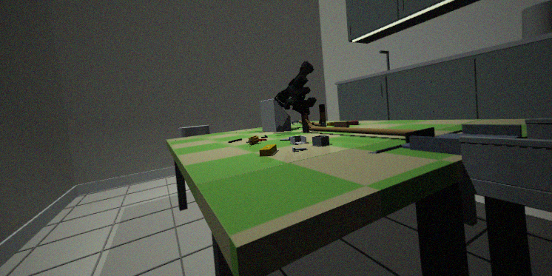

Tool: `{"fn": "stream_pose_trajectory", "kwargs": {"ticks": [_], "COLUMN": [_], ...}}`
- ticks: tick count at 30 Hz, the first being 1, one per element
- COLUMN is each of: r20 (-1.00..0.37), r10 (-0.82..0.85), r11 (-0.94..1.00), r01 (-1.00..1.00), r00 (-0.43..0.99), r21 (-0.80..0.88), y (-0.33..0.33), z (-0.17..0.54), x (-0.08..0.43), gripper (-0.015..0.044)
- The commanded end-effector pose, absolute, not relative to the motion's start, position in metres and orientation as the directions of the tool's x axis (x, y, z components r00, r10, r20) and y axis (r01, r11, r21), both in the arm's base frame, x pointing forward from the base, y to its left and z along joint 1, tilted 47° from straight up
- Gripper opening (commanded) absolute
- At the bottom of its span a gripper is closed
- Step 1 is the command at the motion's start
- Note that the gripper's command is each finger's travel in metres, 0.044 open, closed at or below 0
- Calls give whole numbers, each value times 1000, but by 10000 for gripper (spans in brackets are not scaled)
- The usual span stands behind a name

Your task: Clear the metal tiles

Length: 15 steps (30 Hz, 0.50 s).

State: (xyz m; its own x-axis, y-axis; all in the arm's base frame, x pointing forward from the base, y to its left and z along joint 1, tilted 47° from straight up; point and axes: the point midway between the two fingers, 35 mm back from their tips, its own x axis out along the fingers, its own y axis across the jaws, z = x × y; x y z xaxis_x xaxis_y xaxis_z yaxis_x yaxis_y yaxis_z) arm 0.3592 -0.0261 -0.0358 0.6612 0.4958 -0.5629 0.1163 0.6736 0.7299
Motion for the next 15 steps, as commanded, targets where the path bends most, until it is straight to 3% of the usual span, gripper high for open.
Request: {"fn": "stream_pose_trajectory", "kwargs": {"ticks": [1,15], "r20": [-555,-554], "r10": [492,491], "r11": [679,678], "r01": [104,105], "r00": [671,672], "r21": [727,727], "y": [-27,-21], "z": [-31,-29], "x": [355,334], "gripper": [0,0]}}
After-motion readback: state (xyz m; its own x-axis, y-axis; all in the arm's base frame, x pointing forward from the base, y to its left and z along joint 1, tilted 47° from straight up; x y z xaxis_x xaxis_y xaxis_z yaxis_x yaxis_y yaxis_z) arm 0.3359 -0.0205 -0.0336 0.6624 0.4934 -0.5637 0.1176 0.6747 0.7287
